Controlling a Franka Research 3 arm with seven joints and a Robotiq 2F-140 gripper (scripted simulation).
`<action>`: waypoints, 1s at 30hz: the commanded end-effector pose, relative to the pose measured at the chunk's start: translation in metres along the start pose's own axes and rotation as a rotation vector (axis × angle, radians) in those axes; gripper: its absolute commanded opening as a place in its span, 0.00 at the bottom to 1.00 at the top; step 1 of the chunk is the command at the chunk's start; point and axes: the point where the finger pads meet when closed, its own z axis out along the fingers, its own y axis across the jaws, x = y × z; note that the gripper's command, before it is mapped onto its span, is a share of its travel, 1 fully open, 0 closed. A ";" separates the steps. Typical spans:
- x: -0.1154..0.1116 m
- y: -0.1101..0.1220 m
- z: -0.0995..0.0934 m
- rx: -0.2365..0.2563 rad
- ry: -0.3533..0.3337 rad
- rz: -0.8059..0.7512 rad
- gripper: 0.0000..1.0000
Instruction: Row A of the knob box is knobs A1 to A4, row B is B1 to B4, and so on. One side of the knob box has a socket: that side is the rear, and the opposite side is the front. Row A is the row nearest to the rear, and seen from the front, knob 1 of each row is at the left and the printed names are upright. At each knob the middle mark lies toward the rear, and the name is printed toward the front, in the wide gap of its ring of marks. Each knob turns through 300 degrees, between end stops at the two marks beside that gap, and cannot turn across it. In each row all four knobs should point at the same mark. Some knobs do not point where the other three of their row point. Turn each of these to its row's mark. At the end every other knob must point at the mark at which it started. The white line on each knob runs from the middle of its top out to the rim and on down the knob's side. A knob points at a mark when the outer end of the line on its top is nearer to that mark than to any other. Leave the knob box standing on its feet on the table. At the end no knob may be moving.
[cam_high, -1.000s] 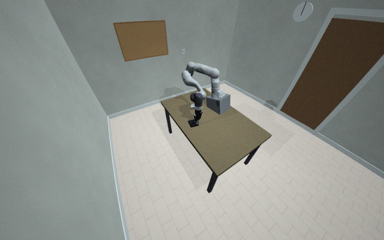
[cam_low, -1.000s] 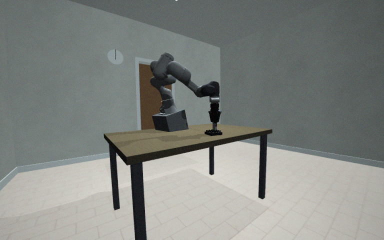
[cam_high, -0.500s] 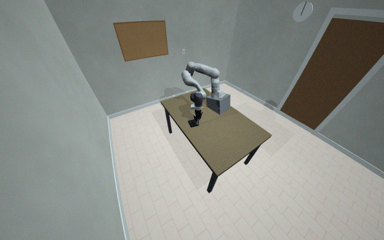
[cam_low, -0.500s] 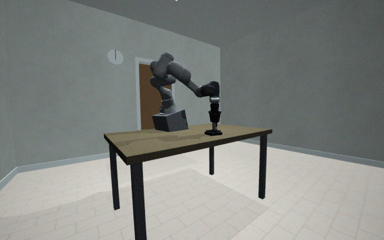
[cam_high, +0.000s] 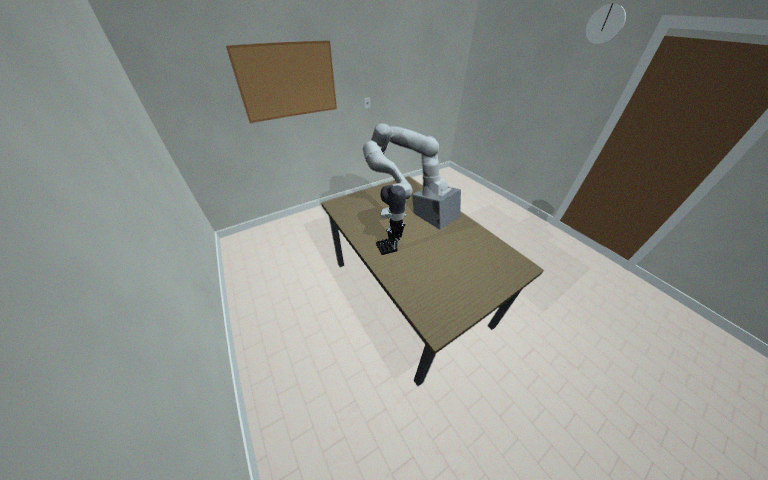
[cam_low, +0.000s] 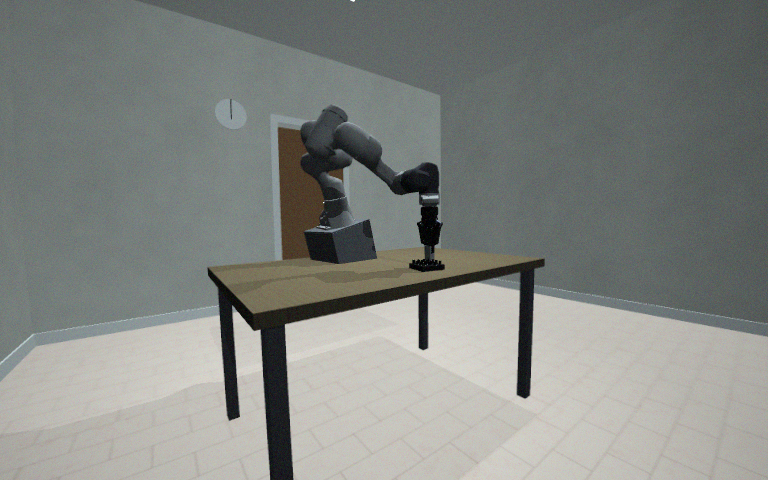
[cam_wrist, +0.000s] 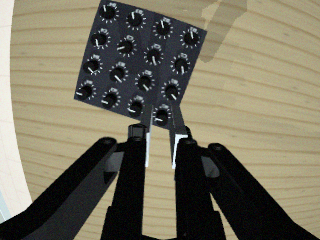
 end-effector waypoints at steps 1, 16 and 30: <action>0.000 0.000 -0.002 0.003 0.001 0.004 0.12; 0.000 0.000 -0.034 0.003 0.001 0.004 0.12; 0.000 0.000 -0.038 0.003 0.001 0.004 0.12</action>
